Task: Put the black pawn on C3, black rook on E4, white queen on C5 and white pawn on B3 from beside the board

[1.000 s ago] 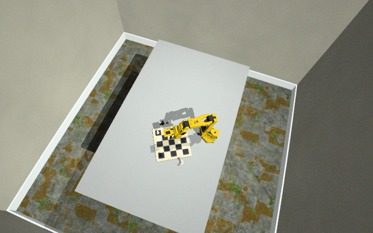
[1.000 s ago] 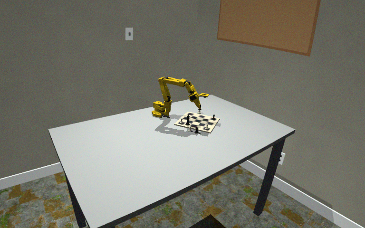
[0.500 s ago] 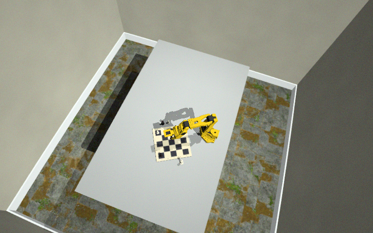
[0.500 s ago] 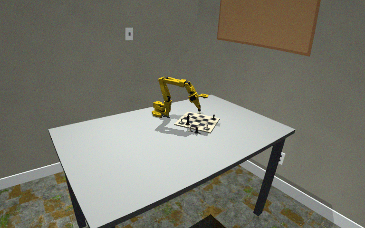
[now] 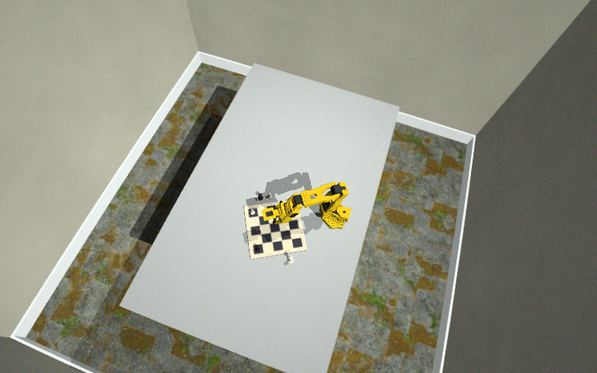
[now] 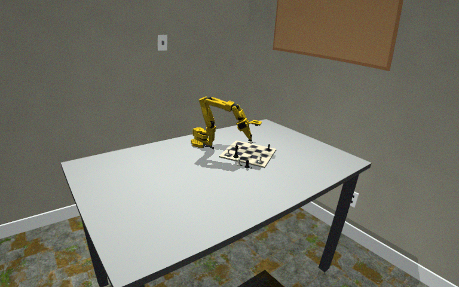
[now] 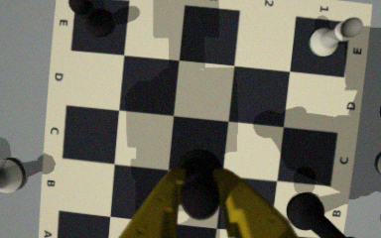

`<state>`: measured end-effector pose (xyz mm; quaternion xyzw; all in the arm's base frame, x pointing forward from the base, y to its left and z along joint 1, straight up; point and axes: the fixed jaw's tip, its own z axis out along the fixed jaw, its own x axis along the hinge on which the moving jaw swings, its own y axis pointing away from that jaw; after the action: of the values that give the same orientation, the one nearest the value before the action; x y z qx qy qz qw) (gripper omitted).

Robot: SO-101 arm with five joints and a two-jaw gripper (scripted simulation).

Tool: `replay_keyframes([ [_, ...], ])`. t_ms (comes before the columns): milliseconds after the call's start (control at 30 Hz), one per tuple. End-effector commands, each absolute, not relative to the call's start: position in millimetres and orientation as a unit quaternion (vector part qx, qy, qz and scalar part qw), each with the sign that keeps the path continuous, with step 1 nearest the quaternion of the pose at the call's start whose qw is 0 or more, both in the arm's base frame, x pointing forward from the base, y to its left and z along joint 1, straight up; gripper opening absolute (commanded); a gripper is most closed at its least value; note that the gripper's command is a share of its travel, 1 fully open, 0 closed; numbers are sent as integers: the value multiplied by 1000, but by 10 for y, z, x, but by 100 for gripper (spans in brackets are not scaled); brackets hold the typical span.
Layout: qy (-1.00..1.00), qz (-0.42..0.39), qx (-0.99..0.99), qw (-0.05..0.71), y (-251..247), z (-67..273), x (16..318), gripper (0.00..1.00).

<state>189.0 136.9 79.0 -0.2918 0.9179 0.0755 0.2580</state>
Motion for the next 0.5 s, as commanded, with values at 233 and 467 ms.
replay_keyframes([
  [233, 919, 77, -287, 260, 1367, 598, 1895, 0],
  [467, 919, 77, -287, 259, 1368, 471, 1896, 0],
])
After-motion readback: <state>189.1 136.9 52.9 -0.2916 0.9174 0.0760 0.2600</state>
